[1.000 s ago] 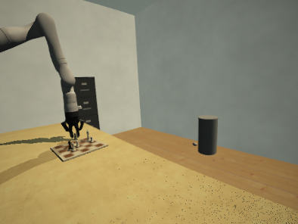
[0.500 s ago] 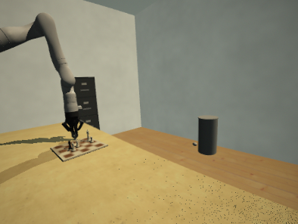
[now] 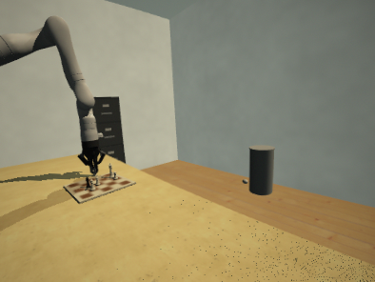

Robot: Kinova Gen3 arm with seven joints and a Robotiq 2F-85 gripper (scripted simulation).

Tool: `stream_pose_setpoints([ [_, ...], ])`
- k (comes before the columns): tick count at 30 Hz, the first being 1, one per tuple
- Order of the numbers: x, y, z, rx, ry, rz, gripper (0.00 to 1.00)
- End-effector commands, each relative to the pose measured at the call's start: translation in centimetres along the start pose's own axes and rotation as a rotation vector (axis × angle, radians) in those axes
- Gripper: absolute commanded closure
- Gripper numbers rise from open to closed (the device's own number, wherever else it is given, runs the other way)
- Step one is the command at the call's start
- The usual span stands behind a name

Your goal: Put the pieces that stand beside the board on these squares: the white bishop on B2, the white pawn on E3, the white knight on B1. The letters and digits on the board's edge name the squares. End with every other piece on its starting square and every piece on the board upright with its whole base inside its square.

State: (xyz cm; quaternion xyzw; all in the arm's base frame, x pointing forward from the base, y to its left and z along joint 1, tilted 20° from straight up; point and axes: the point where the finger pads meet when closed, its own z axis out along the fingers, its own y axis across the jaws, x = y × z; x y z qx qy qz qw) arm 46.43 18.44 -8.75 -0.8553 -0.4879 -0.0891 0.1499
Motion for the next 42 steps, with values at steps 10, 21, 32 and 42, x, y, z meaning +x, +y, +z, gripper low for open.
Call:
stream_pose_setpoints([
  [10, 0.0, 0.1, -2.9, -0.001, 0.001, 0.0, 1.0],
  [21, 0.0, 0.1, -9.1, -0.001, 0.001, 0.0, 1.0],
  [32, 0.0, 0.0, -10.1, -0.001, 0.001, 0.0, 1.0],
  [42, -0.8, 0.5, -10.1, -0.002, -0.002, -0.023, 1.0],
])
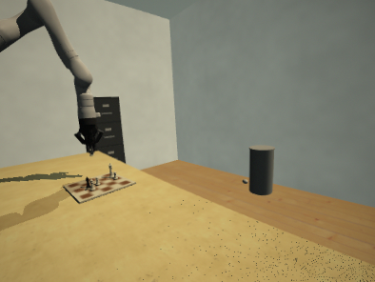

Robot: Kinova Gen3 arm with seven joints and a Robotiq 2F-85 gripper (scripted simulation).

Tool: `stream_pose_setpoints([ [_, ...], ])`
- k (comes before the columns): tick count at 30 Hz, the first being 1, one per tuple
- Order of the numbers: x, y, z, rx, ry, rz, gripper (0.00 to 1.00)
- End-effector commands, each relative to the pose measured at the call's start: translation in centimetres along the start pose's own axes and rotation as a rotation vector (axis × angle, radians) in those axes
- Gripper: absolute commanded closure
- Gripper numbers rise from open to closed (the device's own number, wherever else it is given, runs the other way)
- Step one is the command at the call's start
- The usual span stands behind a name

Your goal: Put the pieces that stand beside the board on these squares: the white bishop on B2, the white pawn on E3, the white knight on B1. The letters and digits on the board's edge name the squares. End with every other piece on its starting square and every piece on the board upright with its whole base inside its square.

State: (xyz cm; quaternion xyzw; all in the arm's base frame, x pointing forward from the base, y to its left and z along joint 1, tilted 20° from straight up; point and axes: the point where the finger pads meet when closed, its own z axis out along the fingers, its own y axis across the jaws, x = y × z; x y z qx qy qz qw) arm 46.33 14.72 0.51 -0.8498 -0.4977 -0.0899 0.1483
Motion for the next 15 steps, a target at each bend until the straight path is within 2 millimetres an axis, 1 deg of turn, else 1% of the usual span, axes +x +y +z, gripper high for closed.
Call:
stream_pose_setpoints([
  [1, -0.8, 0.6, -0.1, -0.002, -0.001, -0.01, 1.0],
  [3, -1.8, 1.0, -0.1, -0.002, -0.004, -0.037, 1.0],
  [5, -1.8, 1.0, -0.1, -0.002, -0.004, -0.037, 1.0],
  [7, -3.0, 1.6, -0.1, -0.001, -0.007, -0.072, 1.0],
  [10, -5.2, 2.6, -0.2, 0.0, -0.011, -0.139, 1.0],
  [15, -9.9, 4.4, -0.3, 0.003, -0.016, -0.277, 1.0],
])
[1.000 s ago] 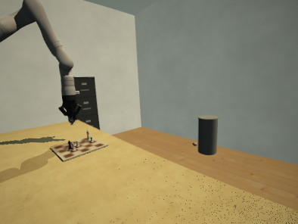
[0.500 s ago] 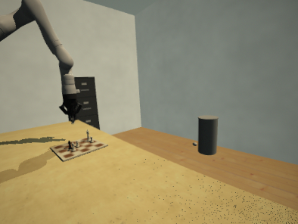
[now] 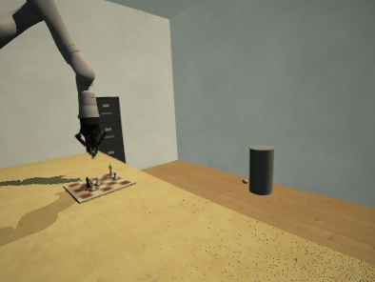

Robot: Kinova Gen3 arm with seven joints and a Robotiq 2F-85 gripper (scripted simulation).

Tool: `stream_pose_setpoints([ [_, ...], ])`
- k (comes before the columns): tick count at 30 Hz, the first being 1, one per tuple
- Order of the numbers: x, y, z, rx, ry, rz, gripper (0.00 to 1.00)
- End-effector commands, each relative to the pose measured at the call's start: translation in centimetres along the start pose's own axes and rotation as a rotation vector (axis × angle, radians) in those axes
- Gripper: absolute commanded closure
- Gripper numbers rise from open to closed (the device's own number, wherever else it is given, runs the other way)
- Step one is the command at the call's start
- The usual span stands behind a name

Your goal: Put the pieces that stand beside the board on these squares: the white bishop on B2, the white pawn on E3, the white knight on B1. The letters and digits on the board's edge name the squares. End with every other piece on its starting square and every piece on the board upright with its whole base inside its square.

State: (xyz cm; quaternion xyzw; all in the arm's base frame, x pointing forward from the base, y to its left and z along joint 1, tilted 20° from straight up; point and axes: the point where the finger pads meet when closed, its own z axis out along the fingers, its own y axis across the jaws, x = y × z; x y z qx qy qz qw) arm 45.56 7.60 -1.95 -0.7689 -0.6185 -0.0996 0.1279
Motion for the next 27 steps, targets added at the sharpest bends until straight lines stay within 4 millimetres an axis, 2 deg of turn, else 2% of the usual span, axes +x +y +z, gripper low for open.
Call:
stream_pose_setpoints([
  [1, -4.3, 0.5, -0.1, 0.001, 0.01, -0.013, 1.0],
  [5, -8.2, 0.3, -0.2, 0.0, 0.013, -0.13, 1.0],
  [7, -8.2, 0.3, -0.2, 0.0, 0.013, -0.13, 1.0],
  [11, -11.4, 0.0, -0.2, -0.003, 0.017, -0.231, 1.0],
  [15, -13.6, -0.4, -0.2, -0.008, 0.022, -0.303, 1.0],
  [20, -14.8, -0.6, -0.2, -0.012, 0.025, -0.346, 1.0],
  [27, -15.0, -0.7, -0.2, -0.012, 0.025, -0.351, 1.0],
])
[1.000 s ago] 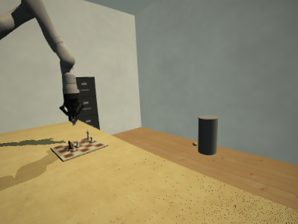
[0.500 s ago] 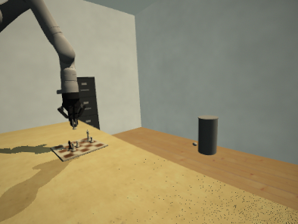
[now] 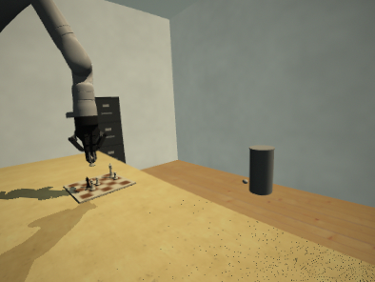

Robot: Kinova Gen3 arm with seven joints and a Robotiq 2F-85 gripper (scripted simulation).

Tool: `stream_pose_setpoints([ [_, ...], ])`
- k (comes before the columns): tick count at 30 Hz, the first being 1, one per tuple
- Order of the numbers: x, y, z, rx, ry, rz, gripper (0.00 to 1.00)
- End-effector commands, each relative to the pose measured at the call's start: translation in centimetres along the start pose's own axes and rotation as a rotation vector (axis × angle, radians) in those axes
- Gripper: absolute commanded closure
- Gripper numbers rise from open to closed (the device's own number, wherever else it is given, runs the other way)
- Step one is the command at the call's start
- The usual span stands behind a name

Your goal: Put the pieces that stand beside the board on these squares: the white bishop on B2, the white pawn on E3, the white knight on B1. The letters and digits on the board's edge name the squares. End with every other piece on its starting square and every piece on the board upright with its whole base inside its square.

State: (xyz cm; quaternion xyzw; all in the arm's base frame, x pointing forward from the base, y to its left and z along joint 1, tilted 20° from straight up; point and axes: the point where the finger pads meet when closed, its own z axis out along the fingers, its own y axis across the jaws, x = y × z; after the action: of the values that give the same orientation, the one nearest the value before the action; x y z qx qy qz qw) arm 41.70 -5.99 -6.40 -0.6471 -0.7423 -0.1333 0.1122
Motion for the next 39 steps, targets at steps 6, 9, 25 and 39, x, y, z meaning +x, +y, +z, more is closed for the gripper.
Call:
stream_pose_setpoints([
  [6, -0.2, 0.0, -0.1, -0.002, 0.0, 0.004, 1.0],
  [9, -0.2, 0.0, -0.1, -0.002, 0.0, 0.004, 1.0],
  [25, -0.2, 0.0, 3.0, -0.002, 0.0, 0.004, 1.0],
  [39, -0.2, 0.0, 8.5, -0.002, 0.0, 0.004, 1.0],
])
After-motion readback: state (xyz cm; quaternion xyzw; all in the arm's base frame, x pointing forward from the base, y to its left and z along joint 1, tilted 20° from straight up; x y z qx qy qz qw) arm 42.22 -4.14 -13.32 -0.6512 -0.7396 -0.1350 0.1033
